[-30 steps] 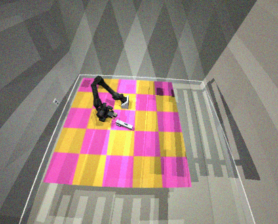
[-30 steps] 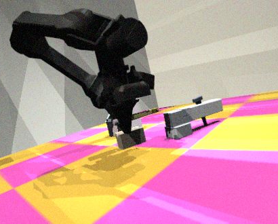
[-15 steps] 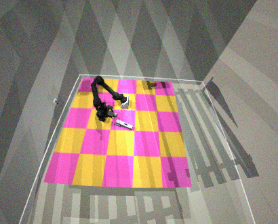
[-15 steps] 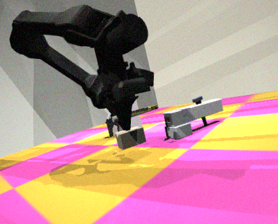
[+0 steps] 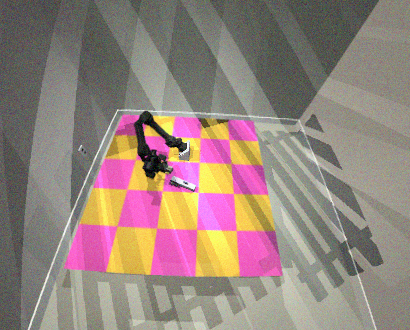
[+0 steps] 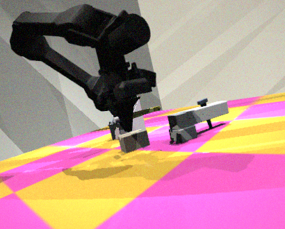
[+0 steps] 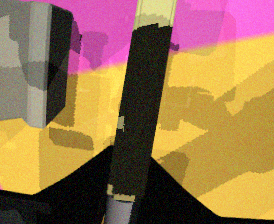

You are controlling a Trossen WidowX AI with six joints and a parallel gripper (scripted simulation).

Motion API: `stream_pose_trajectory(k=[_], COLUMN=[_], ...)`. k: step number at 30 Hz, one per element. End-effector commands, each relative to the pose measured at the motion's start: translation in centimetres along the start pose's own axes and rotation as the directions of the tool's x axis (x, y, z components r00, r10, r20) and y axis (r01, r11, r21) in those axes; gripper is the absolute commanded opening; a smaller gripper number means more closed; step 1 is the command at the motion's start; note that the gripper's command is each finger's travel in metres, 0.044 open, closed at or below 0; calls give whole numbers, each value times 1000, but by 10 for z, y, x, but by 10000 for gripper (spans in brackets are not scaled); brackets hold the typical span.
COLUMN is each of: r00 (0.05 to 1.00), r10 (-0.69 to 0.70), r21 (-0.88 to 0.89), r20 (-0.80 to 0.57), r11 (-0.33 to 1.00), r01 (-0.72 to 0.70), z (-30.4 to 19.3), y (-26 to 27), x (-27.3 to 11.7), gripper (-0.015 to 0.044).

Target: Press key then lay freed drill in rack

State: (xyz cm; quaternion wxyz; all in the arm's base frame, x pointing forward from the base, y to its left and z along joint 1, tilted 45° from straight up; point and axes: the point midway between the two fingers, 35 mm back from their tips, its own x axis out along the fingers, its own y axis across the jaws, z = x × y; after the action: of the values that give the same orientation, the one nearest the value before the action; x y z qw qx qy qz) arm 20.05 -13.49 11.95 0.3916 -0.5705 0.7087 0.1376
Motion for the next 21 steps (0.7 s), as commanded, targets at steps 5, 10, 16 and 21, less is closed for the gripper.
stream_pose_trajectory(k=[5,10,16,21], r00=[1000,1000,1000,1000], r10=[-2,-2,-1,-1], r21=[7,7,6,6], r20=[-3,-3,-3,-3], r11=[1000,1000,1000,1000], r01=[2,2,1,1], z=[-2,-3,-4,-6], y=[13,20,28,34], x=[1,1,2,2], gripper=[0,0,0,0])
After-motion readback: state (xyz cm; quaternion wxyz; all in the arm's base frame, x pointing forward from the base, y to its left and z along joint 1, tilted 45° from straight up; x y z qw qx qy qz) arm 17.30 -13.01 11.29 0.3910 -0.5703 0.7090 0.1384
